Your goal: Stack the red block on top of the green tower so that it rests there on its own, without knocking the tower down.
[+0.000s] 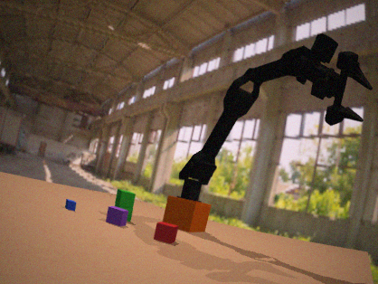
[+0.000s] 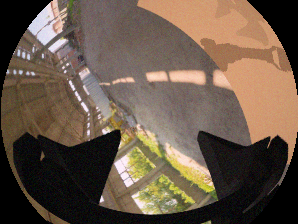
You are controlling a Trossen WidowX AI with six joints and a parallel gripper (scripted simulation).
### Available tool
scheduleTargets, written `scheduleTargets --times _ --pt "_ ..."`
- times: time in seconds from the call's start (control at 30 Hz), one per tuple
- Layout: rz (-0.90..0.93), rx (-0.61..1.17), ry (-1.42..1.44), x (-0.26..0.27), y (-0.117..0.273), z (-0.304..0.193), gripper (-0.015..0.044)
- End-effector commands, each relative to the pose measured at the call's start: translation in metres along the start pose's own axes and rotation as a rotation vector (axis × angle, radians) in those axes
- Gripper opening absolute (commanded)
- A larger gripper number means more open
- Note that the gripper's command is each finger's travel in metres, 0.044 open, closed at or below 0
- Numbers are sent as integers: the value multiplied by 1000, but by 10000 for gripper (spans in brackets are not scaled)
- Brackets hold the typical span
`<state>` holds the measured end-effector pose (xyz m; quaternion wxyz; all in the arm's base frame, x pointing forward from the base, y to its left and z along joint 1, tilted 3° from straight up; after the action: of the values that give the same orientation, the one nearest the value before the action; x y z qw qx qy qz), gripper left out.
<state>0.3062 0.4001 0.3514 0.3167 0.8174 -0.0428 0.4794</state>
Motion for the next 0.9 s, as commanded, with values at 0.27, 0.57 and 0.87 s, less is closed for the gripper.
scheduleTargets --times 0.27,0.57,0.87 --pt "-171 -161 262 -32 8 75 440" --pt "-448 -242 546 -82 34 153 440" --pt "-751 -177 785 -140 72 215 440"
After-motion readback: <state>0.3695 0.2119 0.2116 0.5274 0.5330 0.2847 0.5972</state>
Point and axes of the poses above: the point midway between the two fingers, 35 mm back from their tips, its own y axis back along the fingers, its own x axis across the jaws, z = x × y, the point moved 9 cm from there along y, back along the fingers, and after that the axes turned 12 degrees about y, right-handed, at the moved point
